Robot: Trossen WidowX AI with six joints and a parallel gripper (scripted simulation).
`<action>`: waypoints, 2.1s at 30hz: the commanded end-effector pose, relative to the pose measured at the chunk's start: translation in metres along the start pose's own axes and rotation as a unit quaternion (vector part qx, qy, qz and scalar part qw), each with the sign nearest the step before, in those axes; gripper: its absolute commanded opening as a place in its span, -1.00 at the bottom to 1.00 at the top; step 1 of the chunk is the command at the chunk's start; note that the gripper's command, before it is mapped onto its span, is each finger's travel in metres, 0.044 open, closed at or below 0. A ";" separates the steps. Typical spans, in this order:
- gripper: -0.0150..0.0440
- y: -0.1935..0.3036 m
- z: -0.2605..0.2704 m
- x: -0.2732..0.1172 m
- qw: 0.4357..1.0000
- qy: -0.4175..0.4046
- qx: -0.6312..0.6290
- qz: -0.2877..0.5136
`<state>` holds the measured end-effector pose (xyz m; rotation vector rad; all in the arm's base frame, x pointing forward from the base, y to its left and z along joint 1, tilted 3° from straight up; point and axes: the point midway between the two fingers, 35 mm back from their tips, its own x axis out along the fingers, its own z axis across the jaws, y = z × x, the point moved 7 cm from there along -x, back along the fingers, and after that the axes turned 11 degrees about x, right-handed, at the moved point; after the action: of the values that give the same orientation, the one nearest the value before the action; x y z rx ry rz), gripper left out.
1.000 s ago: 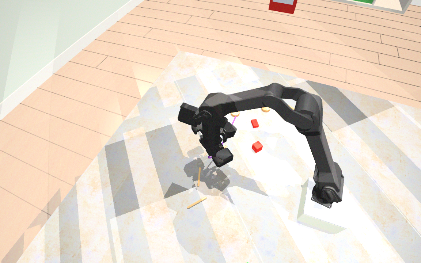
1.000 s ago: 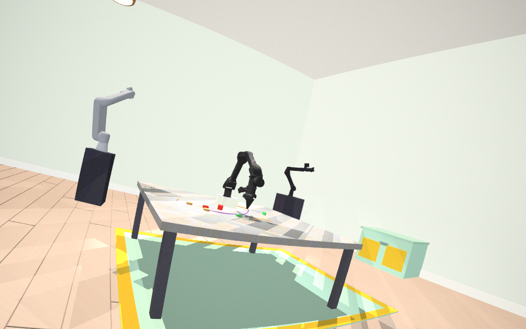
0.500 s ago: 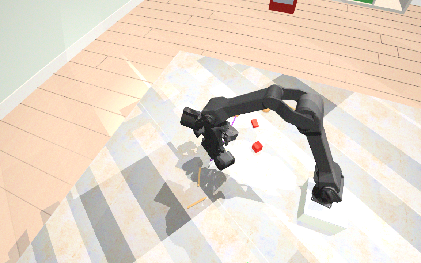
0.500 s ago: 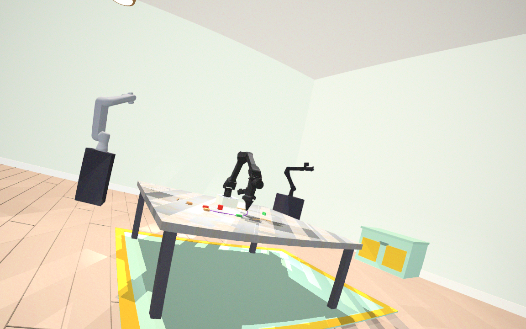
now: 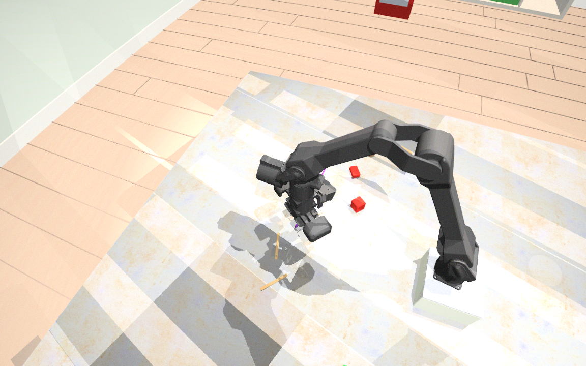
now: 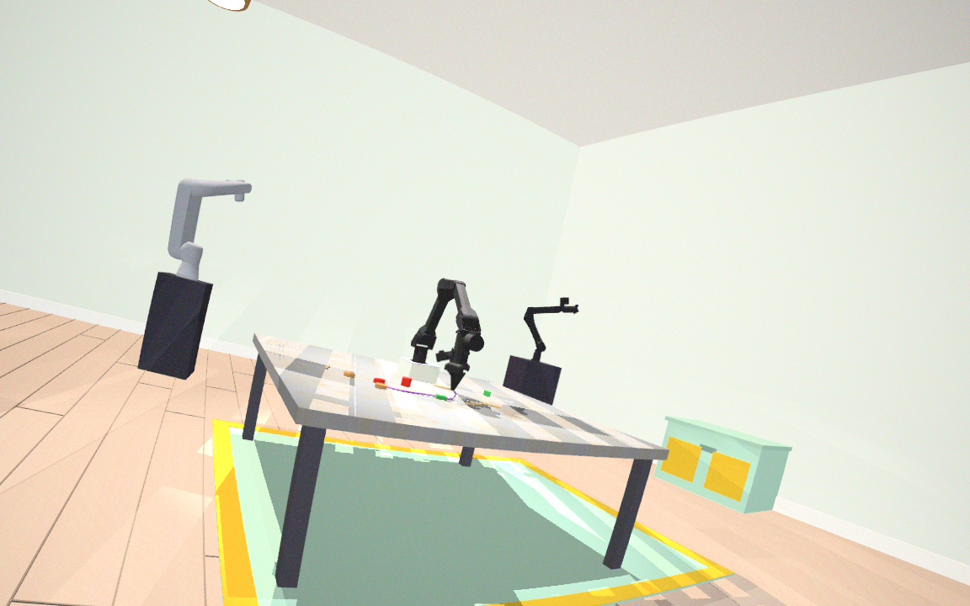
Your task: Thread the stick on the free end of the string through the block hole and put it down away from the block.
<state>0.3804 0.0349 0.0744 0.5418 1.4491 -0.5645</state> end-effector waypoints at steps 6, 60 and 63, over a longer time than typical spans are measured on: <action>-0.49 -0.007 -0.008 0.006 1.000 0.001 0.002 0.000; -0.49 -0.060 -0.011 0.019 1.000 0.001 0.001 -0.001; -0.49 -0.064 -0.010 0.019 1.000 0.001 0.001 -0.001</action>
<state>0.3354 -0.0042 0.0538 0.5422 1.4512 -0.5721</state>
